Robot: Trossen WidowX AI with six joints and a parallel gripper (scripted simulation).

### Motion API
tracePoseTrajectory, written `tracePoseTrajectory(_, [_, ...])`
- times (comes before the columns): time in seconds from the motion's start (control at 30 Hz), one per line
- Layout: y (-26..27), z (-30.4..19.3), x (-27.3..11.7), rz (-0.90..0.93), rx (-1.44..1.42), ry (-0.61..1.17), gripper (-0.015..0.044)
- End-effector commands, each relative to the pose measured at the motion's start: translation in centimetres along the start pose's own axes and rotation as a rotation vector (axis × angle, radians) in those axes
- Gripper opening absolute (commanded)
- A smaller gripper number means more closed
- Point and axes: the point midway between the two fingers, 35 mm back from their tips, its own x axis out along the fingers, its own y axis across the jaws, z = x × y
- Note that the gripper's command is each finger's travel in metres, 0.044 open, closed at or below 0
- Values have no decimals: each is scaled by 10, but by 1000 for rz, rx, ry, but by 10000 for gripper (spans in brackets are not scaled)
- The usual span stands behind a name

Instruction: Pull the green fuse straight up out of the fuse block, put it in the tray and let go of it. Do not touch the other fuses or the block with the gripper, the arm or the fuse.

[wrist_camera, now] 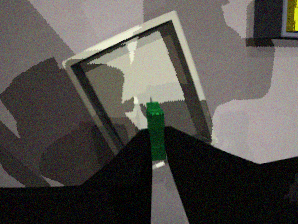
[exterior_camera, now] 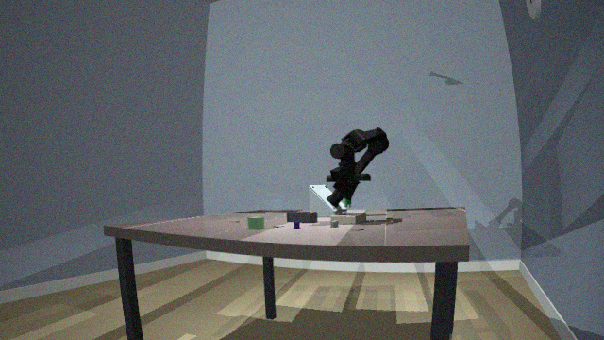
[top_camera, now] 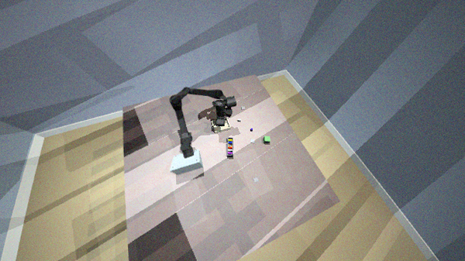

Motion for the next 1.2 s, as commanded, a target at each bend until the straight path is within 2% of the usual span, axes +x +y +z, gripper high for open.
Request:
tracePoseTrajectory(0.0, [1,-1,8,4,3,6,0])
tracePoseTrajectory(0.6, [1,-2,33,7,3,6,0])
tracePoseTrajectory(1.0, [1,-1,29,2,0,3,315])
tracePoseTrajectory(1.03, [1,-1,27,2,0,3,330])
tracePoseTrajectory(1.17, [0,-2,-5,4,3,6,330])
